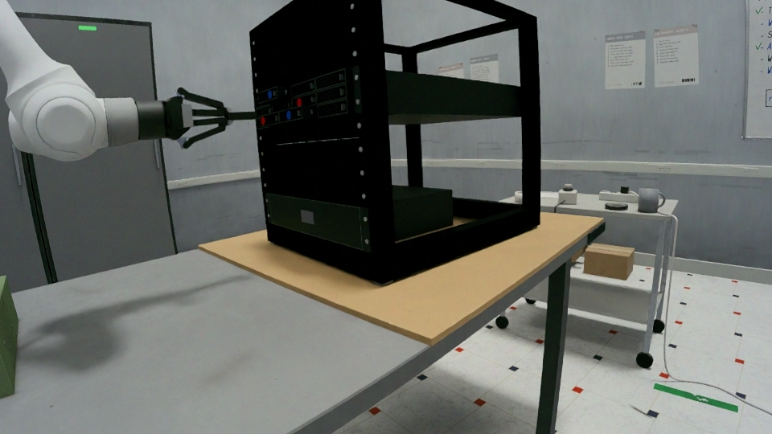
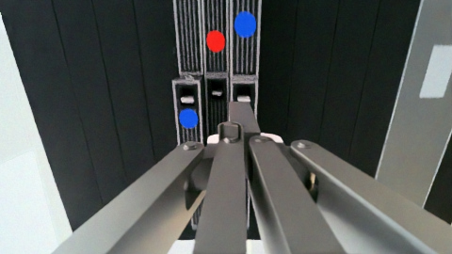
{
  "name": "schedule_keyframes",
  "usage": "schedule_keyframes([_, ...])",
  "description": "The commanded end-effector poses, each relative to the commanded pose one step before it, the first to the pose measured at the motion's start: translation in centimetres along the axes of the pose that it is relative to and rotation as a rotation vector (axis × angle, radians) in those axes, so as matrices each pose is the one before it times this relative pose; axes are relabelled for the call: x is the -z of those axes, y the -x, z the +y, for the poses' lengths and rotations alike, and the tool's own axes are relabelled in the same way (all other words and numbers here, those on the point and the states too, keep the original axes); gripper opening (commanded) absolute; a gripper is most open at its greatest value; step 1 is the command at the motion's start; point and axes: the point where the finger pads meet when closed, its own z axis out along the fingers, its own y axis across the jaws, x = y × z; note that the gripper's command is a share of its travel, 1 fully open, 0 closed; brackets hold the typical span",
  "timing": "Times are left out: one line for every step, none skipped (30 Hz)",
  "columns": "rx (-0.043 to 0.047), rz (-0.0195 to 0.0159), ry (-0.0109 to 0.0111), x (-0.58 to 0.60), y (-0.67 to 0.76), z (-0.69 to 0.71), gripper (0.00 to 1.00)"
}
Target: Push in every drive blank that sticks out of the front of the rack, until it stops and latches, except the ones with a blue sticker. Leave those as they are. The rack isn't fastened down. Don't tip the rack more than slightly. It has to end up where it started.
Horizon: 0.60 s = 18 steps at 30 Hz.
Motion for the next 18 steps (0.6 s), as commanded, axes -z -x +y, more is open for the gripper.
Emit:
schedule_keyframes([-0.00065, 0.0053, -0.00293, -0.102, 1.277, 0.232, 0.1])
schedule_keyframes([0.0, 0.0, 0.0, 0.004, 0.383, 0.1, 0.1])
schedule_keyframes([0.00001, 0.00001, 0.00001, 0.004, 0.333, 0.087, 0.1])
schedule_keyframes([-0.00001, -0.00001, -0.00001, 0.002, 0.281, 0.073, 0.1])
schedule_keyframes([0.00001, 0.0, 0.00001, 0.003, 0.227, 0.059, 0.1])
schedule_keyframes([-0.00001, 0.0, -0.00001, 0.001, 0.175, 0.045, 0.1])
schedule_keyframes([0.0, 0.0, 0.0, 0.001, 0.126, 0.033, 0.1])
schedule_keyframes([0.0, 0.0, 0.0, 0.001, 0.081, 0.021, 0.1])
schedule_keyframes([0.0, 0.0, 0.0, 0.001, 0.044, 0.012, 0.1])
schedule_keyframes([0.0, 0.0, 0.0, 0.0, 0.017, 0.005, 0.1])
schedule_keyframes([0.0, 0.0, 0.0, 0.0, 0.003, 0.001, 0.1])
schedule_keyframes([0.0, 0.0, 0.0, -0.02, 0.0, 0.0, 0.1])
schedule_keyframes([0.0, 0.0, 0.0, -0.117, 0.0, 0.0, 0.1])
schedule_keyframes([0.0, 0.0, 0.0, -0.262, -0.001, 0.001, 0.1])
schedule_keyframes([0.0, 0.0, 0.0, 0.0, 0.0, 0.0, 0.1])
schedule_keyframes([0.0, 0.0, 0.0, 0.0, 0.0, 0.0, 0.1])
schedule_keyframes([0.0, 0.0, 0.0, -0.412, 0.0, 0.0, 0.1])
schedule_keyframes([0.0, 0.0, 0.0, -0.532, 0.0, 0.0, 0.1])
